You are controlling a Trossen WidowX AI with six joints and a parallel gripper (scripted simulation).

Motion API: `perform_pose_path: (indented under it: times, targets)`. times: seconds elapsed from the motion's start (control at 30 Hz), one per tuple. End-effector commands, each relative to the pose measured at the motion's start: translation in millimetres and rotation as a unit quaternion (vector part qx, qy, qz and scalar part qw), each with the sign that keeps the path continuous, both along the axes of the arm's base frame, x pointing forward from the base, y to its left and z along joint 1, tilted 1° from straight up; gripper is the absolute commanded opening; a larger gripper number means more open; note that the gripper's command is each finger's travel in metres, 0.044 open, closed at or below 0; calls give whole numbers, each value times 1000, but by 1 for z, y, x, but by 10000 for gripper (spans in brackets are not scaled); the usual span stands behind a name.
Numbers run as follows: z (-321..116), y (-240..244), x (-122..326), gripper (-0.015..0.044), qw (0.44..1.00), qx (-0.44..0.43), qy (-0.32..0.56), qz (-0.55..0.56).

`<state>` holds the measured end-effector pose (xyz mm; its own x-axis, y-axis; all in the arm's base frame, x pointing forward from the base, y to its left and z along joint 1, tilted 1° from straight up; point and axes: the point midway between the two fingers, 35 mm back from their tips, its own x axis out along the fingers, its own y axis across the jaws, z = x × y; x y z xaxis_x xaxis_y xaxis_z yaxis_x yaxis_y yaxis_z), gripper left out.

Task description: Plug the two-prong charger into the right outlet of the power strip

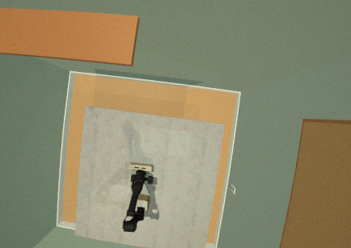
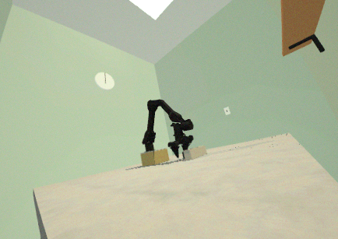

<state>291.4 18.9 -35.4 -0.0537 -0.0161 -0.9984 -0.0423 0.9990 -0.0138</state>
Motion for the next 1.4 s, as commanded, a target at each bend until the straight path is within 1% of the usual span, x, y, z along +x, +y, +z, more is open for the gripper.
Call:
perform_pose_path:
  times: [0.0, 0.8, 0.87, 1.0, 1.2, 1.27, 1.37]
  targets:
    - [1, 0, -4, 440, 1000, 0, -3, -2]
    - [-1, -1, -25, 440, 1000, 0, -5, 0]
    - [7, -1, -22, 440, 999, 1, -38, 1]
    - [33, 0, -15, 440, 990, 5, -141, 2]
    - [72, 0, -10, 440, 957, 12, -288, 3]
    - [76, 0, -10, 440, 953, 13, -304, 3]
    - [76, 0, -10, 440, 953, 13, -304, 3]
